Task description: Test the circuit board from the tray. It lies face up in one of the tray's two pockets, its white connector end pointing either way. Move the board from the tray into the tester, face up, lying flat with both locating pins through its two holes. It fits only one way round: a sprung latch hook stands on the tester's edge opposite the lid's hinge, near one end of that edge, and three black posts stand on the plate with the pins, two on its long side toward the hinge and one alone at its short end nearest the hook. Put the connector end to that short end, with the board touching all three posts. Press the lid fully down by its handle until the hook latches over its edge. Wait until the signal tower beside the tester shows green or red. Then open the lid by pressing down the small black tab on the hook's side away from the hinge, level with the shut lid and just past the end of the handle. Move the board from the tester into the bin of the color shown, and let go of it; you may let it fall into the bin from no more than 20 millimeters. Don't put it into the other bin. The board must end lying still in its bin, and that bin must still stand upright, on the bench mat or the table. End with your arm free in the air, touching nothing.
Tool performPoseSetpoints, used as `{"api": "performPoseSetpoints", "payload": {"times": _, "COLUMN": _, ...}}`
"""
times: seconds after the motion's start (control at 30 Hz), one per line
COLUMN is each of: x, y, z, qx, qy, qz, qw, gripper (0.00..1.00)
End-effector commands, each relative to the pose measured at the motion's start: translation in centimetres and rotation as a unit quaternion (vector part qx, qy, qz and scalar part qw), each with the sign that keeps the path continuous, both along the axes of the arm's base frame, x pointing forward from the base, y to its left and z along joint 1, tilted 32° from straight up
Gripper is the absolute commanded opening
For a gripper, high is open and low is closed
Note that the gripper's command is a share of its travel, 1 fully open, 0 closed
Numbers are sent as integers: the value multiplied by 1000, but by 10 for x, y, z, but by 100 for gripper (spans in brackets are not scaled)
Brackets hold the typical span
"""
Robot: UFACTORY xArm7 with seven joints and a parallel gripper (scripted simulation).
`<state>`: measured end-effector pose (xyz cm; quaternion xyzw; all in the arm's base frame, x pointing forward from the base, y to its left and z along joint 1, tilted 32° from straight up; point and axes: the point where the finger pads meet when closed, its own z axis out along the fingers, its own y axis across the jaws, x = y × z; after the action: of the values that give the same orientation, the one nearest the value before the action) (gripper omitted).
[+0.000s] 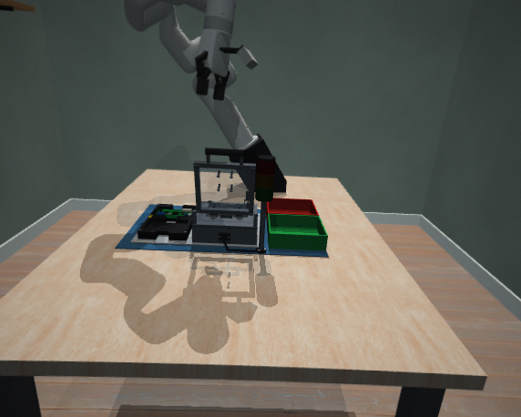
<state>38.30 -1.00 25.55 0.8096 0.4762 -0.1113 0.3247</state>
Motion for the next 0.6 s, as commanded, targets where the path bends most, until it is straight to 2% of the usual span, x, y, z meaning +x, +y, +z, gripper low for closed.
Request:
{"api": "performPoseSetpoints", "payload": {"times": 0.0, "x": -1, "y": -12, "z": 4, "qx": 3, "qy": 17, "qz": 12, "qw": 1000, "gripper": 100}}
{"api": "performPoseSetpoints", "payload": {"times": 0.03, "x": -3, "y": -24, "z": 7, "qx": 5, "qy": 36, "qz": 22, "qw": 999, "gripper": 100}}
{"api": "performPoseSetpoints", "payload": {"times": 0.53, "x": -3, "y": -24, "z": 7, "qx": 5, "qy": 36, "qz": 22, "qw": 999, "gripper": 100}}
{"api": "performPoseSetpoints", "payload": {"times": 0.57, "x": -6, "y": -36, "z": 9, "qx": 8, "qy": 53, "qz": 33, "qw": 998, "gripper": 100}}
